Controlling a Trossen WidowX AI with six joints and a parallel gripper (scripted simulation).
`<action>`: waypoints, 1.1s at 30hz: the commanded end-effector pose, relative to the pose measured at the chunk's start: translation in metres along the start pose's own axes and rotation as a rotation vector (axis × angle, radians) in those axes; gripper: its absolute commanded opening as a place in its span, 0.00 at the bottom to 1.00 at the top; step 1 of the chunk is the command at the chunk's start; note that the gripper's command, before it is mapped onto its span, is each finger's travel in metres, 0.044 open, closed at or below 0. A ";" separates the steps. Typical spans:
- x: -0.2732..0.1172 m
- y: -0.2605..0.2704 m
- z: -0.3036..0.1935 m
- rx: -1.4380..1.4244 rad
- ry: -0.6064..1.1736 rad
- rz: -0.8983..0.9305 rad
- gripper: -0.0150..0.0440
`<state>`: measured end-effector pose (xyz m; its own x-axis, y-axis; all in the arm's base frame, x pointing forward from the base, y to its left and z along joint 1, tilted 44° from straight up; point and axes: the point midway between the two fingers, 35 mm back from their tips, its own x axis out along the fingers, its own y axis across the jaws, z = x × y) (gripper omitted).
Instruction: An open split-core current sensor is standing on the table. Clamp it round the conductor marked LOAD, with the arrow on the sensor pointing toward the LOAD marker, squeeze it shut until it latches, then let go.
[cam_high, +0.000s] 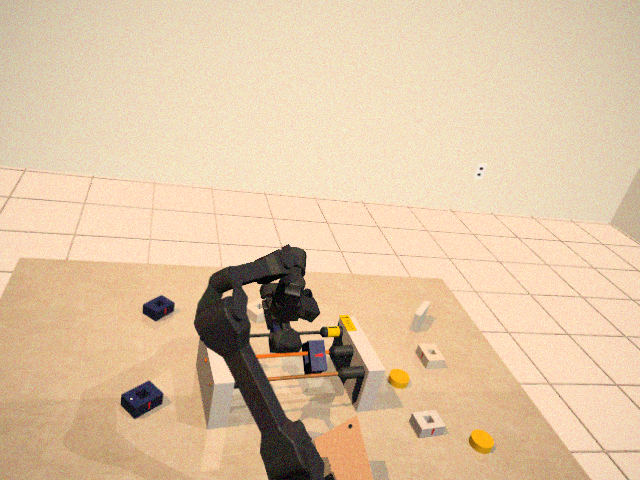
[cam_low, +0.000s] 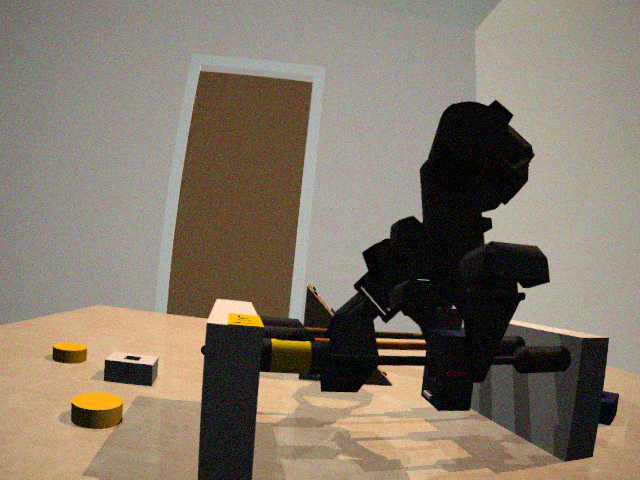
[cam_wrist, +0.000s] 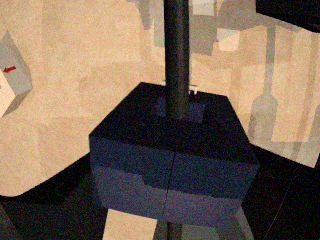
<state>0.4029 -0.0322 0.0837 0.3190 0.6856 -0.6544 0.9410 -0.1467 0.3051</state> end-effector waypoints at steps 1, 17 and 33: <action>0.000 0.000 0.000 0.000 0.000 0.000 0.68; 0.000 0.000 0.000 0.000 0.000 0.000 0.62; 0.000 0.000 0.000 0.000 -0.001 0.001 0.41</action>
<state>0.4029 -0.0322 0.0838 0.3191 0.6856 -0.6543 0.9409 -0.1467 0.3052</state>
